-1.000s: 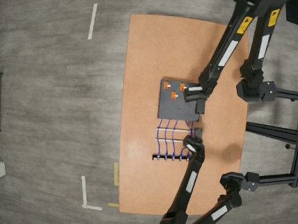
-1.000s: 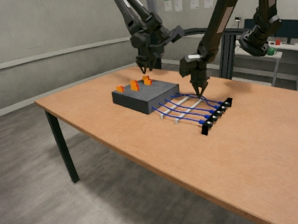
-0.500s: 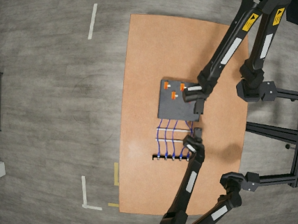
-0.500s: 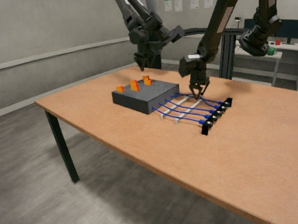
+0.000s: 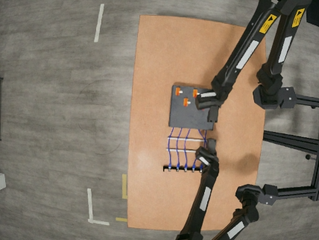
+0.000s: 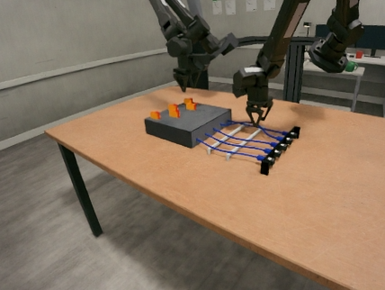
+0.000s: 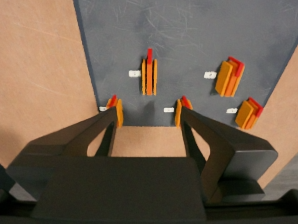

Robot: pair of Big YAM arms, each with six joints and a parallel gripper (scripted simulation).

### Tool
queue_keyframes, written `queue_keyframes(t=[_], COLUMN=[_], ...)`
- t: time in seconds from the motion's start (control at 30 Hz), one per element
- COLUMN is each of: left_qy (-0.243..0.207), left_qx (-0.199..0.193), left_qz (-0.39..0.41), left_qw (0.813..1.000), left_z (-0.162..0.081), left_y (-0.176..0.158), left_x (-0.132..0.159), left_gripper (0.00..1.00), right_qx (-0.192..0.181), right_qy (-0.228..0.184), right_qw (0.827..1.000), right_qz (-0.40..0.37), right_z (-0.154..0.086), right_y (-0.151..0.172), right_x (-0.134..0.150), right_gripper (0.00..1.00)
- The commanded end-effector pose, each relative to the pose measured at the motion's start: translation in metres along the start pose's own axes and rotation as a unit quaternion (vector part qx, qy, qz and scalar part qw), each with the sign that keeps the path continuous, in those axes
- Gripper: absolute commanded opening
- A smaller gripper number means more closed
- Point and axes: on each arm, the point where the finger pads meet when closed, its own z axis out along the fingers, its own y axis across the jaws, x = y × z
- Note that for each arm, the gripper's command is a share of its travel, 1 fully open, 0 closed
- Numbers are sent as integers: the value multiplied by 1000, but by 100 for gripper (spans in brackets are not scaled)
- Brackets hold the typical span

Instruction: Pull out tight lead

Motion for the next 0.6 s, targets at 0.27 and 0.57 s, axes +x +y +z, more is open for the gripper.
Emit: queue_keyframes(t=[0.27, 0.57], left_qy=[-7, -5], left_qx=[-12, -6], left_qz=[2, 0], left_qw=[1000, 1000], left_z=[-51, -38], left_y=[-8, -7], left_x=[-6, -10], left_gripper=[70, 70], right_qx=[3, 3], right_qy=[0, 0], right_qw=[1000, 1000], right_qz=[6, 6], right_z=[-2, -2], right_y=[-4, -4], right_x=[-1, -1], right_gripper=[64, 64])
